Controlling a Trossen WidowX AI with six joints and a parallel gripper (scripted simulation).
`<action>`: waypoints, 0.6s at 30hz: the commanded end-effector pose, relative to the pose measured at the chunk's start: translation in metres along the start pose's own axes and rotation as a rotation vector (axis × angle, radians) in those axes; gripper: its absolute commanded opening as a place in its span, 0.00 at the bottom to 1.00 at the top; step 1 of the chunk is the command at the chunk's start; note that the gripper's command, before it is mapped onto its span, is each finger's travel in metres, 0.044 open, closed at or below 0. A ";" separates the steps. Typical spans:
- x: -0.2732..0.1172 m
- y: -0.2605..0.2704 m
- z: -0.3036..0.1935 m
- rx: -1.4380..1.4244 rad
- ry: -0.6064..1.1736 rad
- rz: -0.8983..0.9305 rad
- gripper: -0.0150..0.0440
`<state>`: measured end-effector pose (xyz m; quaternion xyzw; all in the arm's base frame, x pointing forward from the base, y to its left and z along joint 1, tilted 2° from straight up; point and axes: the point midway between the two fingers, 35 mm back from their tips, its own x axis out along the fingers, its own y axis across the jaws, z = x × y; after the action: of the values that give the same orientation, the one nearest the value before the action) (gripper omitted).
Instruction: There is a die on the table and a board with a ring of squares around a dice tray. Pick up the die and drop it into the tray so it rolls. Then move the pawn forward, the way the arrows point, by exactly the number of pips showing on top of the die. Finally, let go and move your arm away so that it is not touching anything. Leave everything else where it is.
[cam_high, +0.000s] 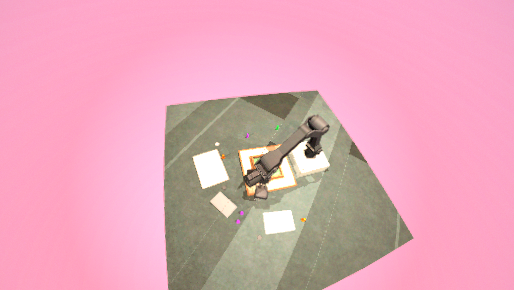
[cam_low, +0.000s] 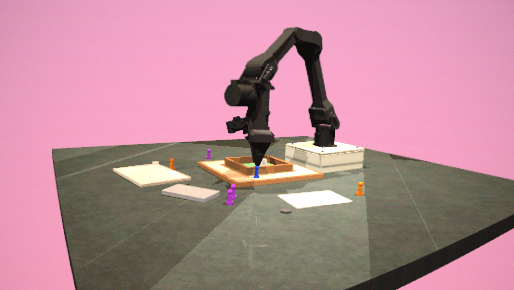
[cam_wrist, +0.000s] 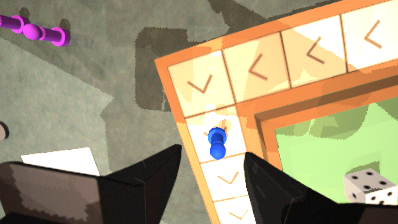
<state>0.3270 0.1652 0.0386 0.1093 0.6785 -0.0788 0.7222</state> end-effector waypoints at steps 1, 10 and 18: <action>0.010 -0.003 -0.002 0.006 0.006 -0.013 0.59; 0.024 -0.004 -0.002 0.006 0.006 -0.013 0.59; 0.030 -0.004 -0.002 0.006 0.006 -0.013 0.46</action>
<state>0.3273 0.1648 0.0117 0.1086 0.6801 -0.0805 0.7205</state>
